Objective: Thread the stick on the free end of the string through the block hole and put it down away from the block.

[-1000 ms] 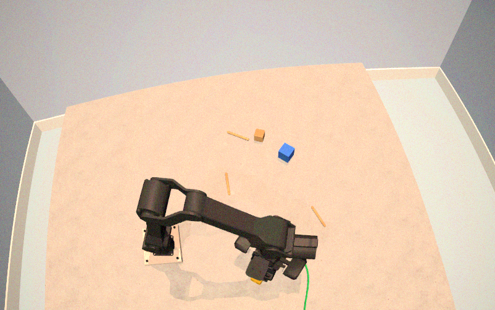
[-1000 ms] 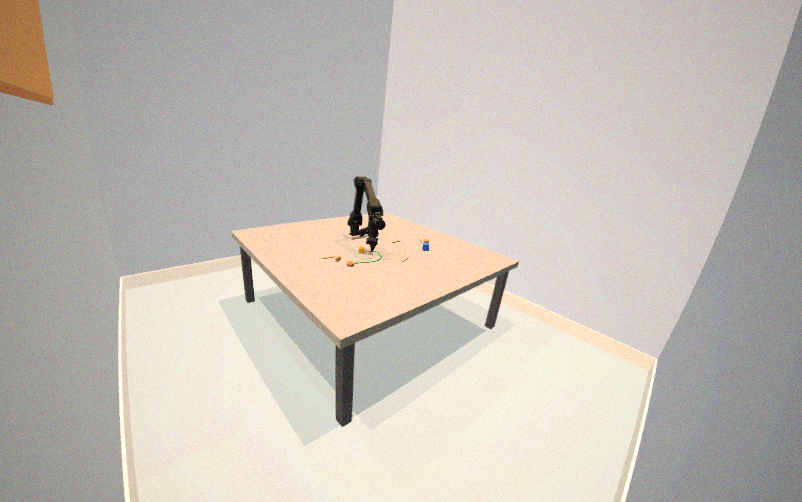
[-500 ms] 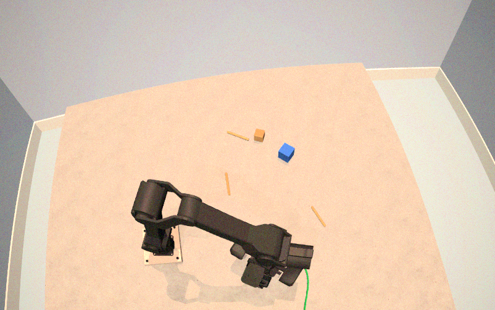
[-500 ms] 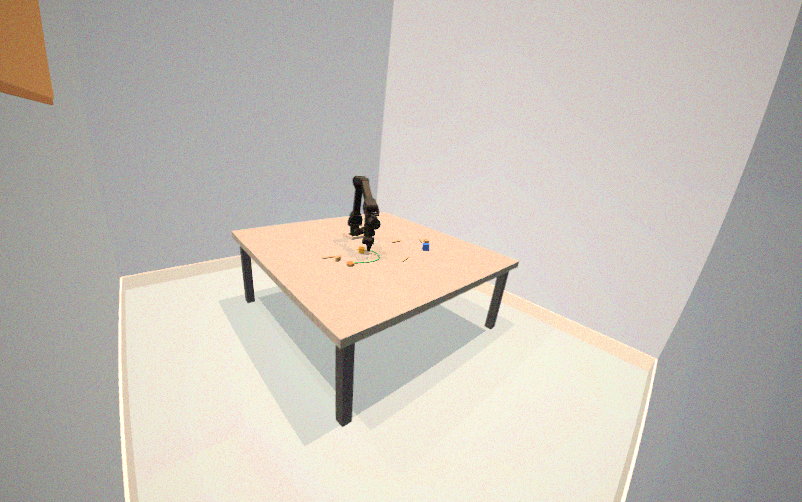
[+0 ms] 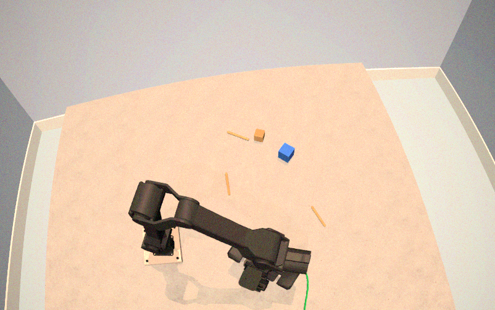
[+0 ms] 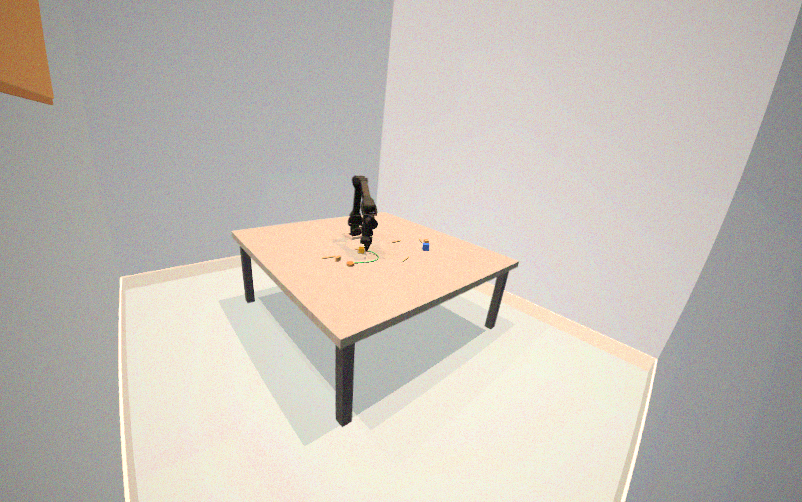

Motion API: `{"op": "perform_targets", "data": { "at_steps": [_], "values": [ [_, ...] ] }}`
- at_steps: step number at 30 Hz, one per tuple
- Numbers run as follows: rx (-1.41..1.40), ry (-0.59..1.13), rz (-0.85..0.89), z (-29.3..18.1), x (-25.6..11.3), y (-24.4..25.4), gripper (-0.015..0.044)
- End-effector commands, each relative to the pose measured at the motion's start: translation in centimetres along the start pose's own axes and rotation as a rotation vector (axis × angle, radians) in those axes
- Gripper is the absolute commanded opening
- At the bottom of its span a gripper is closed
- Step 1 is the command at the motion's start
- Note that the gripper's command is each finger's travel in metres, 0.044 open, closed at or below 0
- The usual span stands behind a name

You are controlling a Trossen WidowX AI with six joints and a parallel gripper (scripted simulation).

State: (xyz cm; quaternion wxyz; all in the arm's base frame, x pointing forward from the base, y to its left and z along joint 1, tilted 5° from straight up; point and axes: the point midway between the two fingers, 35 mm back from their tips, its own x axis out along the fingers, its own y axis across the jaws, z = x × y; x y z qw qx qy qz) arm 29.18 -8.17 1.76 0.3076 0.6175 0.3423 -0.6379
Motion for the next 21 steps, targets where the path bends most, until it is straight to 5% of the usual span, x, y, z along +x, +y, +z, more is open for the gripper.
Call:
{"op": "perform_targets", "data": {
  "at_steps": [1, 7, 13, 21],
  "values": [
    [0.001, 0.000, 0.000, 0.0, -0.3, 0.1, 0.0121],
    [0.000, 0.000, 0.000, -0.2, -7.8, 0.0, 0.0121],
    [-0.019, 0.006, 0.018, -0.3, -7.8, 0.3, 0.0121],
    [-0.715, -0.009, 0.016, 1.0, -7.8, 0.3, 0.0121]
  ]
}}
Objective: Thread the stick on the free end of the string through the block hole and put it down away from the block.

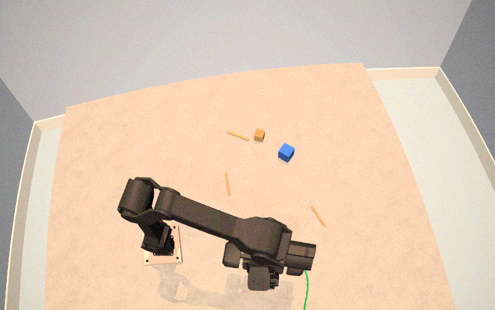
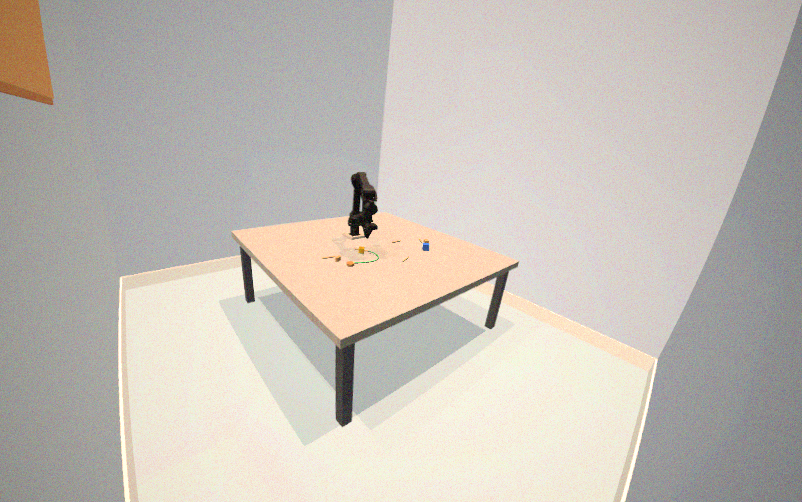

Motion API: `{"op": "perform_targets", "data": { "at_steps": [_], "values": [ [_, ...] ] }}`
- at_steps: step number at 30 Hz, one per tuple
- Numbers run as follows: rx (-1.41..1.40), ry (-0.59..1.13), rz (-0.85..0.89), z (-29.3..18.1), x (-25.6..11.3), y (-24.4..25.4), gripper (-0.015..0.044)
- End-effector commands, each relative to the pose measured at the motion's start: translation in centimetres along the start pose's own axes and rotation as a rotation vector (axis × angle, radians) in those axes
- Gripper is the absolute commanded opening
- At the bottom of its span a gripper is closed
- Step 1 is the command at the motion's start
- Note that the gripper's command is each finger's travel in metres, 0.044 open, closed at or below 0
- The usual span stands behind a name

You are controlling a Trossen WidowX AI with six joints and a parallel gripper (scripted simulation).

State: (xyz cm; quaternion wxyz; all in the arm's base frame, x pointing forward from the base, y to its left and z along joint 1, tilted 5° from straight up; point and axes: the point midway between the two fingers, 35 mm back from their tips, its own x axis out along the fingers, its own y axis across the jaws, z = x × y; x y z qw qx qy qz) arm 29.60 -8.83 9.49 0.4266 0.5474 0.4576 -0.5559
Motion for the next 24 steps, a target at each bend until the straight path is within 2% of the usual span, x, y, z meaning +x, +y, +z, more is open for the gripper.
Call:
{"op": "perform_targets", "data": {
  "at_steps": [1, 12, 24],
  "values": [
    [-0.414, -0.009, 0.001, 0.8, -0.1, -0.3, 0.0121],
    [-1.459, -0.012, -0.018, 2.6, -0.1, -1.1, 0.0121],
    [-2.193, -0.003, -0.036, 3.8, -0.1, -1.9, 0.0121]
  ]
}}
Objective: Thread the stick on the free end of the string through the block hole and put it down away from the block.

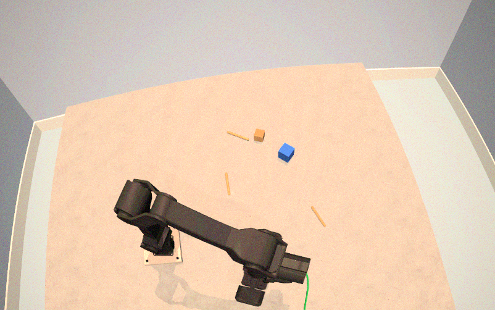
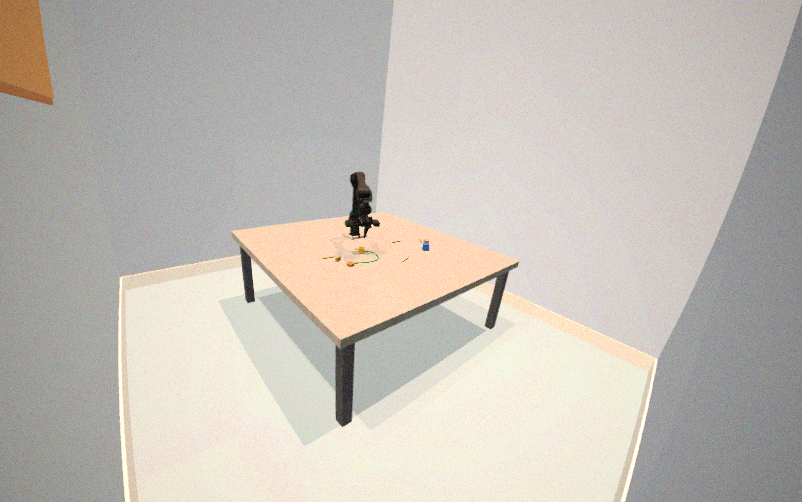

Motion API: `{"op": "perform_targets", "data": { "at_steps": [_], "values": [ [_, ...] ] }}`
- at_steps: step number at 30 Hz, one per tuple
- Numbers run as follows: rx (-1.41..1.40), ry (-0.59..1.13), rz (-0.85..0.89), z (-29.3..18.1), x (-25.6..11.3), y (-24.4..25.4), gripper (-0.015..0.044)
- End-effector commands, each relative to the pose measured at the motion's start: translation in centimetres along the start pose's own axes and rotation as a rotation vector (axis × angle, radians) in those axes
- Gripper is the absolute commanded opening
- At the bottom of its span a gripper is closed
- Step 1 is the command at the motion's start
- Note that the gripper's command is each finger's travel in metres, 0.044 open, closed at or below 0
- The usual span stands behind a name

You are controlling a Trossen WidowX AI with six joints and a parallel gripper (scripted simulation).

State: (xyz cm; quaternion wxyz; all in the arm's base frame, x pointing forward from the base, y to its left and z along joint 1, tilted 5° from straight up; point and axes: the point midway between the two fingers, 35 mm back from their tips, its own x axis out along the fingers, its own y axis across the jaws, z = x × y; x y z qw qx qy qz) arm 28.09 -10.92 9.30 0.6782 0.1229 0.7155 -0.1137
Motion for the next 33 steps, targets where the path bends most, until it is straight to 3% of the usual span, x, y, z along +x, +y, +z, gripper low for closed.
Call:
{"op": "perform_targets", "data": {
  "at_steps": [1, 10, 33],
  "values": [
    [-0.800, 0.006, -0.019, -0.7, -0.2, -1.6, 0.0121],
    [-1.285, 0.016, -0.019, -1.1, -0.2, -2.3, 0.0121],
    [-1.287, 0.016, -0.020, -0.9, 0.8, -2.4, 0.0121]
  ]
}}
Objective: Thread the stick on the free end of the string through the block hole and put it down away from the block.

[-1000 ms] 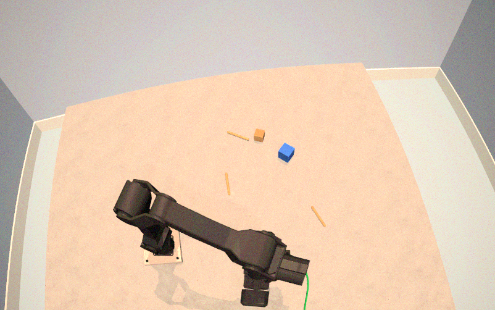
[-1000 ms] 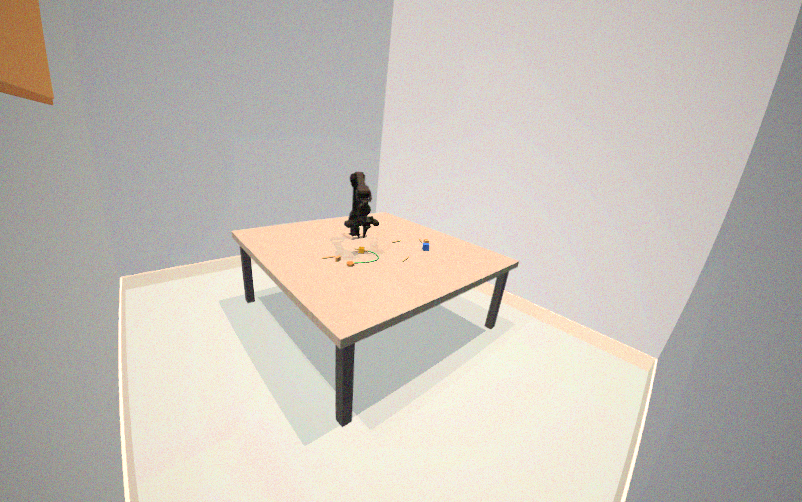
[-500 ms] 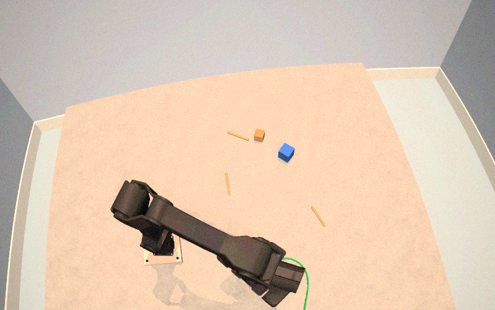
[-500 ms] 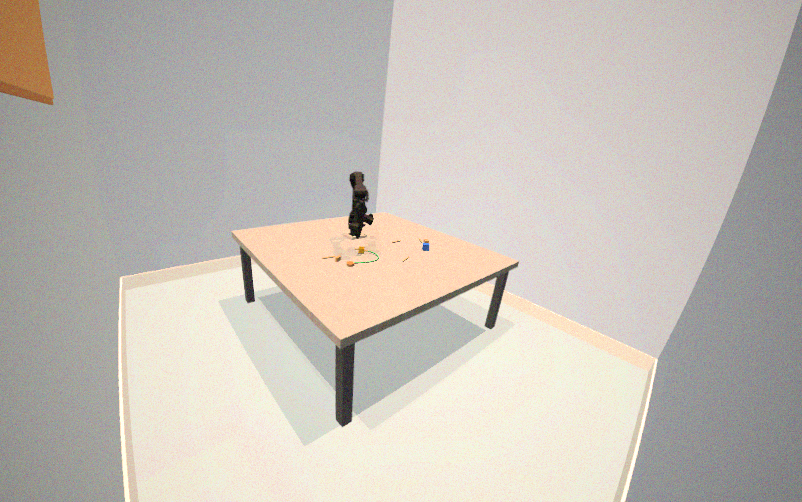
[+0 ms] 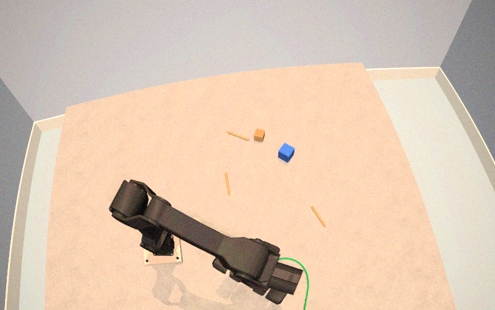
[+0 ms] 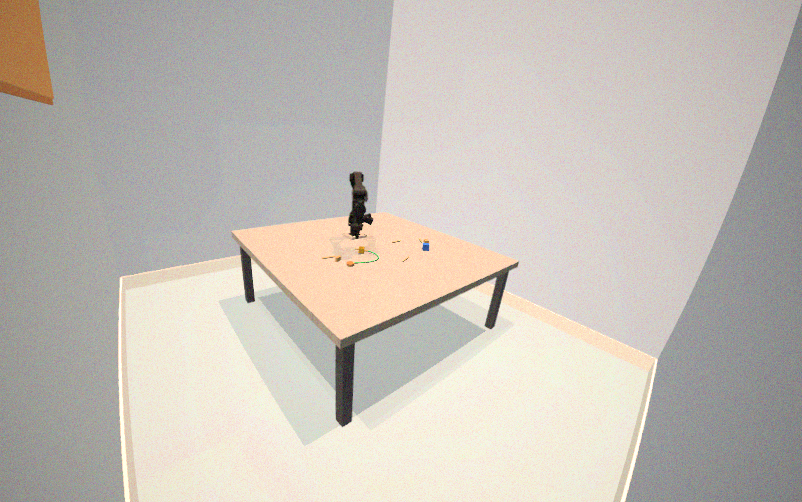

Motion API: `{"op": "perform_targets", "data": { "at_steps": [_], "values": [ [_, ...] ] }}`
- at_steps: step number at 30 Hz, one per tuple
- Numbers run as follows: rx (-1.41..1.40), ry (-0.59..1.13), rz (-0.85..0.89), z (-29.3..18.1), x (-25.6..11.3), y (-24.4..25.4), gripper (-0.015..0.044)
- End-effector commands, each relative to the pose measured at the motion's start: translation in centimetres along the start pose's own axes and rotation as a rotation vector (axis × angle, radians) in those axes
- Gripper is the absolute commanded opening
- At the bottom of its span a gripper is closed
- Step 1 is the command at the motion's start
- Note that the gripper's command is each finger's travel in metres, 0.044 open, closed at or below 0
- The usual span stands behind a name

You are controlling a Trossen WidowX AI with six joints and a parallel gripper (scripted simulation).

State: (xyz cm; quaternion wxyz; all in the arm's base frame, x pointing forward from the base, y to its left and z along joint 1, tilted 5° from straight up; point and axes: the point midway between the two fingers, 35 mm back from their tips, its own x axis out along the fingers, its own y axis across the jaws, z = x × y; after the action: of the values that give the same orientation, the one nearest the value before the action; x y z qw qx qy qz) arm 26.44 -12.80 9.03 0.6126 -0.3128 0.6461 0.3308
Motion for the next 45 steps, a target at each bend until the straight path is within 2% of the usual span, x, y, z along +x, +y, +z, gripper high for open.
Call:
{"op": "perform_targets", "data": {
  "at_steps": [1, 45],
  "values": [
    [-0.006, 0.004, 0.003, -0.1, 0.7, 0.0, 0.0121],
    [-0.006, 0.004, 0.004, -0.1, 7.5, 0.2, 0.0121]
  ]
}}
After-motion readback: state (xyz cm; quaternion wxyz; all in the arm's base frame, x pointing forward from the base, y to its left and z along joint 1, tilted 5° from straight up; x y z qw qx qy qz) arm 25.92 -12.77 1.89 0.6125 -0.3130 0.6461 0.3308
